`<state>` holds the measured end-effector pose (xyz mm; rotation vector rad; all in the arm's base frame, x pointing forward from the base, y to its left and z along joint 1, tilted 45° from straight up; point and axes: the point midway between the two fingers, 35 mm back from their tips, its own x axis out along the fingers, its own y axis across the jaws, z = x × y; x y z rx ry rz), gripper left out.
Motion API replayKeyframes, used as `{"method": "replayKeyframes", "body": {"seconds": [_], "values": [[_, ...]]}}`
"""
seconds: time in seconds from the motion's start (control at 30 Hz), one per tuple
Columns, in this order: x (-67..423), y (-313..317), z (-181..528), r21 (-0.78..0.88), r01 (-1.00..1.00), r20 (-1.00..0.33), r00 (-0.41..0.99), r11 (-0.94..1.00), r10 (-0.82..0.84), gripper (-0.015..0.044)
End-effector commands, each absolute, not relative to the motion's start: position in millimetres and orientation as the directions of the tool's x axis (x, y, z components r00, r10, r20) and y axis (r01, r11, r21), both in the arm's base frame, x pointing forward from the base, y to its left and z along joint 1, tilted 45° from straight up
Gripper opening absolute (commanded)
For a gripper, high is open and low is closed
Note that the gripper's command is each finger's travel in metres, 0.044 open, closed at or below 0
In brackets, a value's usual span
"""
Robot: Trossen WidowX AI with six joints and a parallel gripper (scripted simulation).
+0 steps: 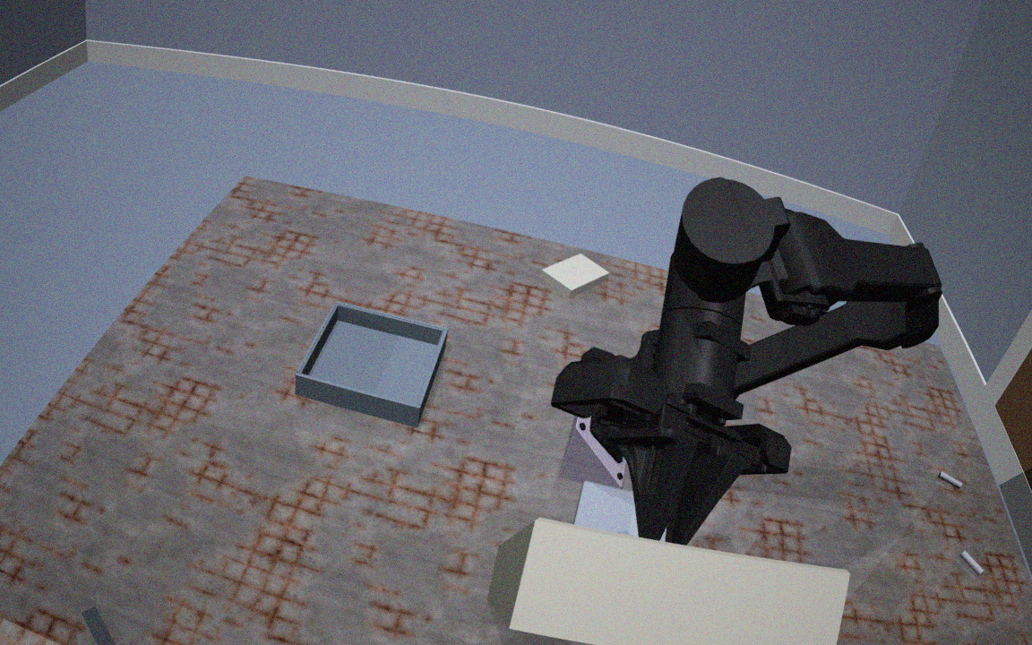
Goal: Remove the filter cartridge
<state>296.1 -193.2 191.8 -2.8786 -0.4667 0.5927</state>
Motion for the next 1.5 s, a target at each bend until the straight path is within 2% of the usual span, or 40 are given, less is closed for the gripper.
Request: {"method": "replayKeyframes", "body": {"seconds": [0.0,1.47], "values": [[296.5,-193.9,190.7,-0.226,0.264,-0.360,0.872,-0.938,0.332,0.0102],[300.0,-192.6,189.6,-0.226,0.264,-0.360,0.872,-0.938,0.332,0.0102]]}}
